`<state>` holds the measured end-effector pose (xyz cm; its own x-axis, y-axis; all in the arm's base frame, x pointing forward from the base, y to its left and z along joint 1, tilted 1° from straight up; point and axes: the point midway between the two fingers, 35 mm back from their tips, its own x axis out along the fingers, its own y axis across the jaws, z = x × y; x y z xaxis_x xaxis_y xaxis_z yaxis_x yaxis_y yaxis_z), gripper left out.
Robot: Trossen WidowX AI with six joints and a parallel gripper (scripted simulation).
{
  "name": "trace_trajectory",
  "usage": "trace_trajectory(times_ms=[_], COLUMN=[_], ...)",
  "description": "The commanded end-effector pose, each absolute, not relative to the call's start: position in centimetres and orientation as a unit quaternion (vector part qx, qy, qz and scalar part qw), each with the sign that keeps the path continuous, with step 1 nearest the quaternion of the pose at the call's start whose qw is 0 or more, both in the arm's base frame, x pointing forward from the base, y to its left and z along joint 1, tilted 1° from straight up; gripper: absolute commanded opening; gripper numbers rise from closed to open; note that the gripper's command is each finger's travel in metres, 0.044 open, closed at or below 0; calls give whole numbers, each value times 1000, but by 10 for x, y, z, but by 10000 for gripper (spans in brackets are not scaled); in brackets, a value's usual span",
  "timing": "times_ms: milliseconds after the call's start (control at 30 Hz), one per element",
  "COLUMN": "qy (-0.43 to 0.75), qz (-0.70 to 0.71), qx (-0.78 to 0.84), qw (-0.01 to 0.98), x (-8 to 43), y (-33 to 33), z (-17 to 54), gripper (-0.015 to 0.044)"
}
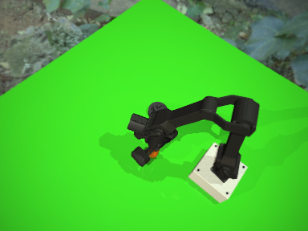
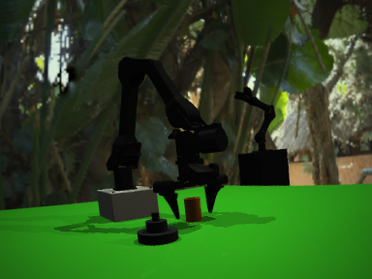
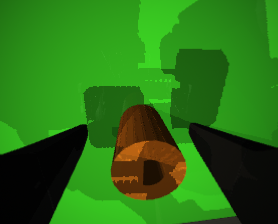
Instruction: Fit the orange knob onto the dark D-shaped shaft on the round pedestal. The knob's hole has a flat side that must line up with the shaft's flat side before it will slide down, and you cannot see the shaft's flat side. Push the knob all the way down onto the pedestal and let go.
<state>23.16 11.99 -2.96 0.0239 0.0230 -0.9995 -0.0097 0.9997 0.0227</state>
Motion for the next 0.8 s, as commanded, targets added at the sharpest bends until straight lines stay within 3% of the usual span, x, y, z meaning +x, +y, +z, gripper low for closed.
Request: trace_trajectory(times_ms=[0, 300, 500, 667, 767], qy=[700, 700, 700, 700, 699], qz=[8, 8, 8, 8, 9], qx=[4, 4, 4, 4, 5], qw=[714, 714, 714, 715, 715], x=[229, 229, 229, 234, 238], y=[118, 118, 118, 121, 123], z=[-34, -34, -34, -20, -2], gripper=[414, 177, 138, 6, 0])
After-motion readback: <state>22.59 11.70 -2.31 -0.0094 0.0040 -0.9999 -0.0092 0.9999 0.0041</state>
